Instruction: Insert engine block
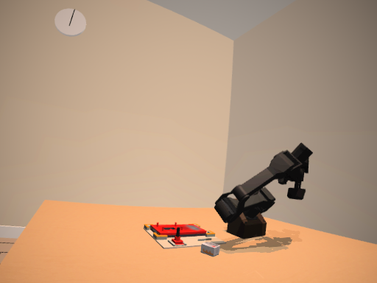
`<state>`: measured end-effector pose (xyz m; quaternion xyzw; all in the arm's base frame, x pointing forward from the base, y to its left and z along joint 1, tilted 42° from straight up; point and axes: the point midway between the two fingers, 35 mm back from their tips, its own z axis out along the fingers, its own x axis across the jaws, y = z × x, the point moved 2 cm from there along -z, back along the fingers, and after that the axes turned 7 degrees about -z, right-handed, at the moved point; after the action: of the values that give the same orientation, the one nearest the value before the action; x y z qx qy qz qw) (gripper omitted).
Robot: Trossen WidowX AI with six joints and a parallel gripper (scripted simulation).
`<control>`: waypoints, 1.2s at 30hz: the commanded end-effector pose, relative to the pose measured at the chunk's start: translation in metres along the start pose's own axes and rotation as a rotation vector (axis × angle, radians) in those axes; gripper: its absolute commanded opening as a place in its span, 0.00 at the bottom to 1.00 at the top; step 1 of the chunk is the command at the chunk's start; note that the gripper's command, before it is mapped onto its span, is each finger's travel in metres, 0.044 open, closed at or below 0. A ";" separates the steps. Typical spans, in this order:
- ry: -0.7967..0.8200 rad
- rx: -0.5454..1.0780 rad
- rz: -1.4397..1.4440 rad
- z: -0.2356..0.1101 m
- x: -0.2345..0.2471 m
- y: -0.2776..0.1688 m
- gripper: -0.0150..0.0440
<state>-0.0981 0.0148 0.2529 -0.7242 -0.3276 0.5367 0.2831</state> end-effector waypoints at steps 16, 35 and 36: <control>-0.222 -0.392 -0.133 0.009 -0.048 0.037 1.00; -0.472 -0.928 -0.343 -0.024 -0.105 0.107 1.00; -0.484 -0.956 -0.360 -0.027 -0.107 0.111 1.00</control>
<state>-0.0832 -0.1287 0.2423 -0.5767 -0.6840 0.4439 -0.0505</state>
